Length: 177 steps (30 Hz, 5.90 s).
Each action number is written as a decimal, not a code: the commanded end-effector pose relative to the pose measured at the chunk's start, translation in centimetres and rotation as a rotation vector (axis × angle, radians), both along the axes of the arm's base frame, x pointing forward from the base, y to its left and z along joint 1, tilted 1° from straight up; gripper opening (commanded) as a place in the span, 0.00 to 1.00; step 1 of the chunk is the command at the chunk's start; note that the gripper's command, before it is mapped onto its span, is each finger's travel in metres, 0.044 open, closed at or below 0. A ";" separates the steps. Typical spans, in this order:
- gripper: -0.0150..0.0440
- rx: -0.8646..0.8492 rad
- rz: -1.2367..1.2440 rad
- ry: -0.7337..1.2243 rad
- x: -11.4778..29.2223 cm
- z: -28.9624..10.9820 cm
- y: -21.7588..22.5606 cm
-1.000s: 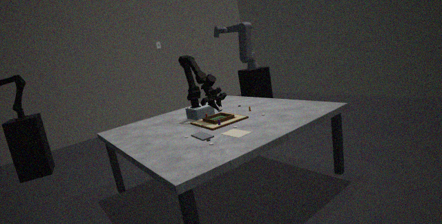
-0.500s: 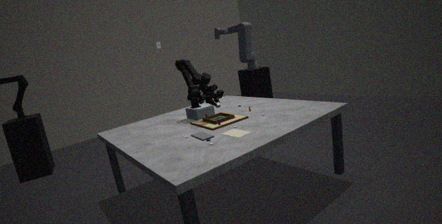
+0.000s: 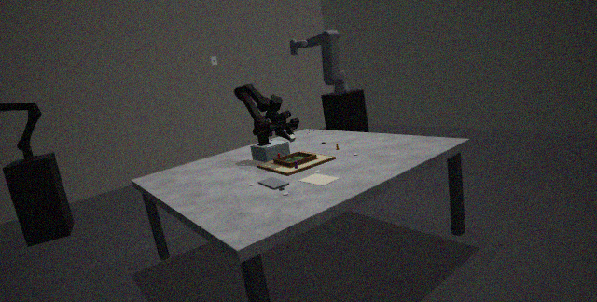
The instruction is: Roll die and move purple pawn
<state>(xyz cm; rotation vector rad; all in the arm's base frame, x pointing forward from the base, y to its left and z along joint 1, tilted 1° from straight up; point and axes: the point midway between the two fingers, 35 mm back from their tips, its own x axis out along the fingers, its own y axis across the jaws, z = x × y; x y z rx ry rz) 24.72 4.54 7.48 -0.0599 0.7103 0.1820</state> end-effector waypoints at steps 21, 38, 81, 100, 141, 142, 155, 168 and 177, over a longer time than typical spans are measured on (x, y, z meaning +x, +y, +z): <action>1.00 -0.004 -0.002 0.036 0.1 3.9 0.0; 1.00 -0.148 0.005 0.797 2.1 -0.9 0.4; 0.59 -0.408 0.553 0.748 14.4 -6.6 -4.9; 0.55 -0.408 0.553 0.748 14.4 -9.3 -4.9; 0.25 -0.402 0.565 0.746 14.0 0.7 -1.6; 0.25 -0.401 0.567 0.746 14.0 0.1 -0.9; 0.25 -0.400 0.556 0.747 13.1 -4.3 4.3; 0.25 -0.400 0.556 0.747 13.2 -7.7 4.3; 0.25 -0.400 0.556 0.747 13.2 -8.9 4.4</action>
